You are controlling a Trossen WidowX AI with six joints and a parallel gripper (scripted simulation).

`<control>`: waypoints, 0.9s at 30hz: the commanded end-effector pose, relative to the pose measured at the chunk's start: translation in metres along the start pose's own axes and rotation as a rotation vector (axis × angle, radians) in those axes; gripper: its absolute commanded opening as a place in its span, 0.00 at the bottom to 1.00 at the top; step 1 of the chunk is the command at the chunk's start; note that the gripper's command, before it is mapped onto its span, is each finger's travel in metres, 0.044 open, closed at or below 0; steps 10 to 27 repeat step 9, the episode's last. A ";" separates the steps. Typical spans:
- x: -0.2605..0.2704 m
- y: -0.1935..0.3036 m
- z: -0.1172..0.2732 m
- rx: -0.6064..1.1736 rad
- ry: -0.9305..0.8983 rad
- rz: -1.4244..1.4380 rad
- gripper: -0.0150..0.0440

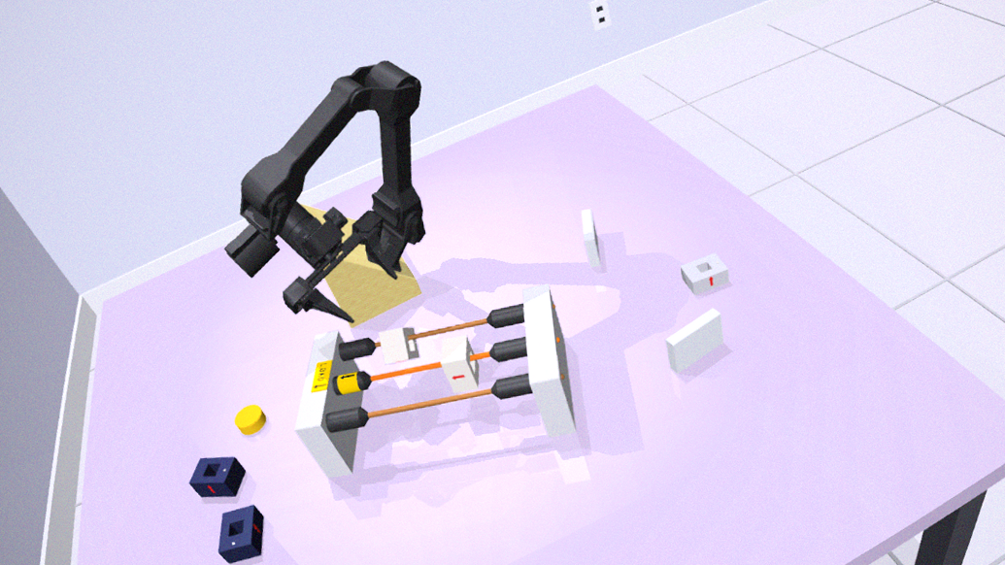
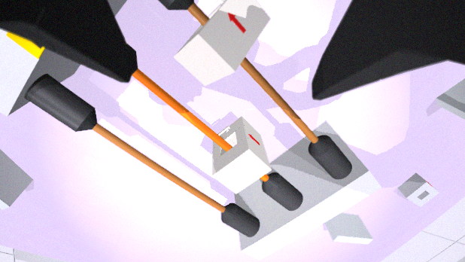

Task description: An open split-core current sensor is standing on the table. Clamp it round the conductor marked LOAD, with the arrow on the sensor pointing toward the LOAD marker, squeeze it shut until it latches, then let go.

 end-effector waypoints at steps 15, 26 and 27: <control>0.001 -0.001 -0.004 0.038 -0.001 -0.113 1.00; 0.001 -0.001 -0.004 0.038 -0.001 -0.113 1.00; 0.001 -0.001 -0.004 0.038 -0.001 -0.113 1.00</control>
Point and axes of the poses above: the point midway between the two fingers, 35 mm back from their tips, its own z axis back along the fingers, its own x axis across the jaws, y = z × x, the point moved 3 cm from there along z, back along the fingers, and after that the axes turned 1 degree about -z, right-handed, at the moved point
